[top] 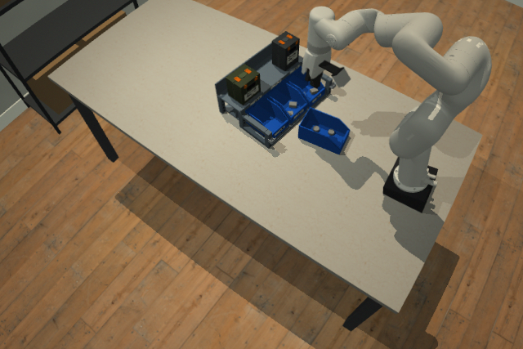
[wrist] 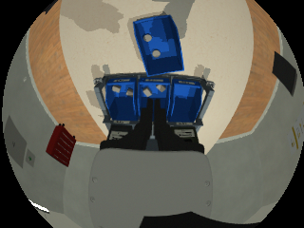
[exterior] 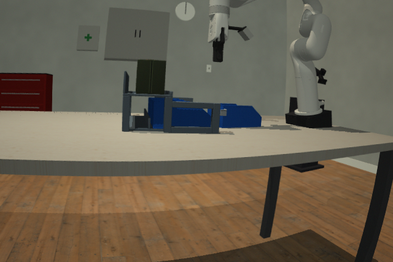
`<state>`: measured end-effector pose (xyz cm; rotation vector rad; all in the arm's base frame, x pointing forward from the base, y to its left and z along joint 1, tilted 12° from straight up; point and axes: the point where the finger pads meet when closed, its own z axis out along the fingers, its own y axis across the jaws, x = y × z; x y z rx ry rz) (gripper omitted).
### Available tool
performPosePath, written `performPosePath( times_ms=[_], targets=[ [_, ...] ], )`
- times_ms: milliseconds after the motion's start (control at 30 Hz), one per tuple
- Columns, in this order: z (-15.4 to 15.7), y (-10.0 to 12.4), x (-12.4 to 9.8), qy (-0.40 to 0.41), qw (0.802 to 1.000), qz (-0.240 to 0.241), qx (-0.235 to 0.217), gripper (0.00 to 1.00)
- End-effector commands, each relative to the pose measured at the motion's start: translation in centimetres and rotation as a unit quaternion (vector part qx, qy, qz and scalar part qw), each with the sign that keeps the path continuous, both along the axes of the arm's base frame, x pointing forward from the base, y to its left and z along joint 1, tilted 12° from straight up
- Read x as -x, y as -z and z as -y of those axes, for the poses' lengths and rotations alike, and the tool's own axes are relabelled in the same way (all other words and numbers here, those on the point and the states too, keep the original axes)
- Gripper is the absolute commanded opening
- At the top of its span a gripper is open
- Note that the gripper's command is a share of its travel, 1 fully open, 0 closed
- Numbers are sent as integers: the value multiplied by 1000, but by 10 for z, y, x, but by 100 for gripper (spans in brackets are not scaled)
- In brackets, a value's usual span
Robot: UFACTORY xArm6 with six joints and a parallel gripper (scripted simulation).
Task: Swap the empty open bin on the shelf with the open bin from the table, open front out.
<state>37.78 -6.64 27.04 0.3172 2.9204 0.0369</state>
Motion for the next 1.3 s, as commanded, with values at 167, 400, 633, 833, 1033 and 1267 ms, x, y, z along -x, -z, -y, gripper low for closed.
performPosePath(
  times_ms=[167, 400, 633, 833, 1033, 1267],
  targets=[
    [0, -1, -1, 0, 1000, 2, 1, 0],
    [3, 8, 4, -15, 1000, 2, 4, 0],
    [14, 42, 22, -68, 998, 2, 16, 0],
    [20, 63, 35, -100, 995, 2, 24, 0],
    [24, 79, 46, -125, 992, 2, 30, 0],
    [24, 80, 46, -126, 992, 2, 31, 0]
  ],
)
